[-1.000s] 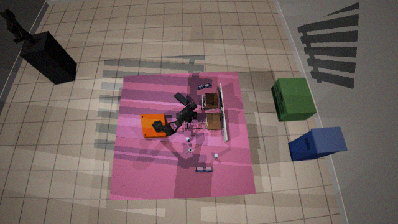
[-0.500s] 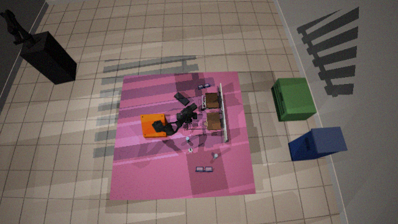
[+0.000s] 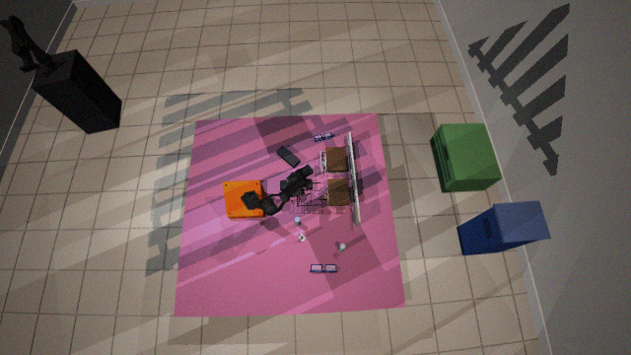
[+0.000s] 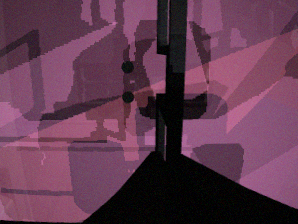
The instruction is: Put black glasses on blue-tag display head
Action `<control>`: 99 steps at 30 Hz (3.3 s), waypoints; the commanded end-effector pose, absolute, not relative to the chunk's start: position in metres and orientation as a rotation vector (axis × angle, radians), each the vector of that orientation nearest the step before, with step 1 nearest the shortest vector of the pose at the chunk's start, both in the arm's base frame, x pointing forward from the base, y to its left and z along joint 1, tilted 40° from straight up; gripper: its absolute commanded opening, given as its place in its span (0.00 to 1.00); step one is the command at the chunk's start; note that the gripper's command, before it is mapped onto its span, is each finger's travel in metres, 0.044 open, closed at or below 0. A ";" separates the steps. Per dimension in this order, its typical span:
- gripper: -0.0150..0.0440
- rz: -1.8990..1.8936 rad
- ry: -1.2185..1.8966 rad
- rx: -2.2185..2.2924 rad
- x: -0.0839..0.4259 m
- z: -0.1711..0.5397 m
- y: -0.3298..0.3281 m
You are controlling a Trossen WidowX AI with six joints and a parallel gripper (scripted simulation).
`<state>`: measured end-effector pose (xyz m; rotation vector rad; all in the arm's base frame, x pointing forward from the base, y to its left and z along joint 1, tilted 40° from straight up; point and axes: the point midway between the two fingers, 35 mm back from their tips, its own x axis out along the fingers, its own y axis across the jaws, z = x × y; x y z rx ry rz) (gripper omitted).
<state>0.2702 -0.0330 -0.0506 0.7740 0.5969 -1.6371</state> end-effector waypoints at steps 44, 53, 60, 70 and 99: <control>0.25 -1.638 0.602 0.764 0.318 -0.053 -0.047; 0.25 -1.637 0.602 0.765 0.331 -0.052 -0.050; 0.25 -1.637 0.601 0.765 0.341 -0.052 -0.052; 0.25 -1.637 0.600 0.765 0.356 -0.051 -0.055; 0.25 -1.636 0.598 0.767 0.398 -0.049 -0.063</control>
